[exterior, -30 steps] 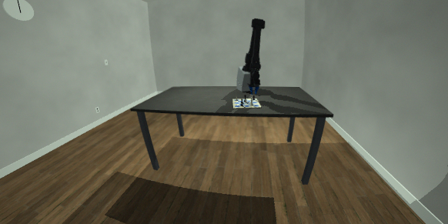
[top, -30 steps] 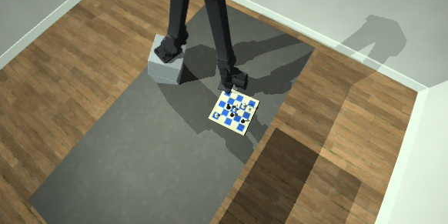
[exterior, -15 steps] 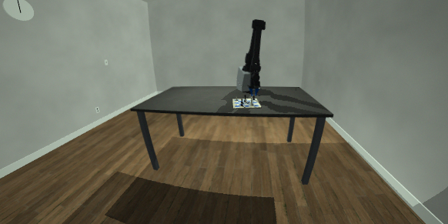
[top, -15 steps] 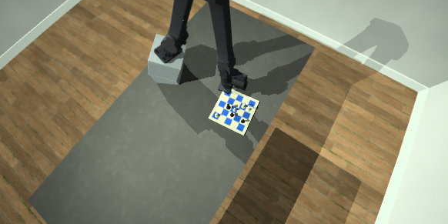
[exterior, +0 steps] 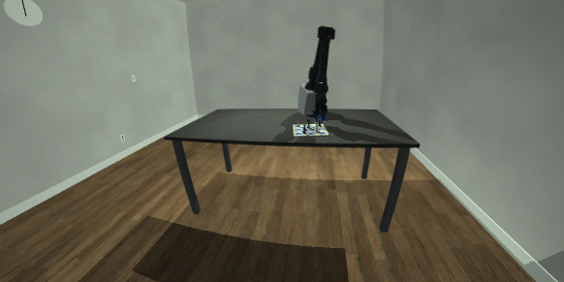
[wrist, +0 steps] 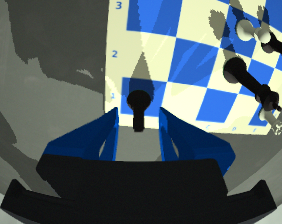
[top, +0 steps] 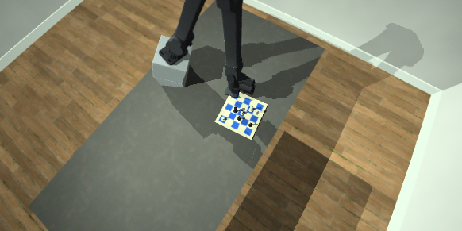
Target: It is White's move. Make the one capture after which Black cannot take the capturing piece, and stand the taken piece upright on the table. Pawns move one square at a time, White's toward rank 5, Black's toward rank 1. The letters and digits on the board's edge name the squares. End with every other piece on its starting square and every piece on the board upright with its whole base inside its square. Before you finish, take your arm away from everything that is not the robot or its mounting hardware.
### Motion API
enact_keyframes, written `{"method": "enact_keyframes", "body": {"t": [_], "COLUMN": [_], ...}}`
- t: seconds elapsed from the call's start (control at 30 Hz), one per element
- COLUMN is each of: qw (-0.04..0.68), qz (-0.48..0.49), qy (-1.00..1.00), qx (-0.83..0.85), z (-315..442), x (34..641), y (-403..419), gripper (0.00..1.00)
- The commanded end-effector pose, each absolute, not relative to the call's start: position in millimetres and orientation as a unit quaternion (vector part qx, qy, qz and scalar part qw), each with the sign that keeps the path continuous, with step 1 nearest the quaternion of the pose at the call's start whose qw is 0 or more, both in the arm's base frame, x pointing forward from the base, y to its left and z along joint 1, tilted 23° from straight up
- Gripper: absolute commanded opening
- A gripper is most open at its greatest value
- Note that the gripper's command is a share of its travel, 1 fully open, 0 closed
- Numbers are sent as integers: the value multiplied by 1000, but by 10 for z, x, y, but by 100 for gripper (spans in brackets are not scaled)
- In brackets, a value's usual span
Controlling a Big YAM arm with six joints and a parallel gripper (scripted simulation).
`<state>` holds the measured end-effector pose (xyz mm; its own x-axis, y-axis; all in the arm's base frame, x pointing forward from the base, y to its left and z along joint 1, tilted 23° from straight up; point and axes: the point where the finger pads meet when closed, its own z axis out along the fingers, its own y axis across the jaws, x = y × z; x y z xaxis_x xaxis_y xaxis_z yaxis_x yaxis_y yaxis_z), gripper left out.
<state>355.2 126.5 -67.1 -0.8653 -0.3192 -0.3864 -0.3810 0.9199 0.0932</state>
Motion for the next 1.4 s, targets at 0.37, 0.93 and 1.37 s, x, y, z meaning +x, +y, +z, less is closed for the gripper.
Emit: {"method": "enact_keyframes", "body": {"t": [0.37,0.93,1.37], "qw": [193,193,193], "qz": [84,84,84], "qy": [961,961,961], "qx": [-181,-181,-182], "z": [-639,-639,-639], "x": [3605,3605,3605], "y": [1304,1304,1304], "gripper": [36,36,0]}}
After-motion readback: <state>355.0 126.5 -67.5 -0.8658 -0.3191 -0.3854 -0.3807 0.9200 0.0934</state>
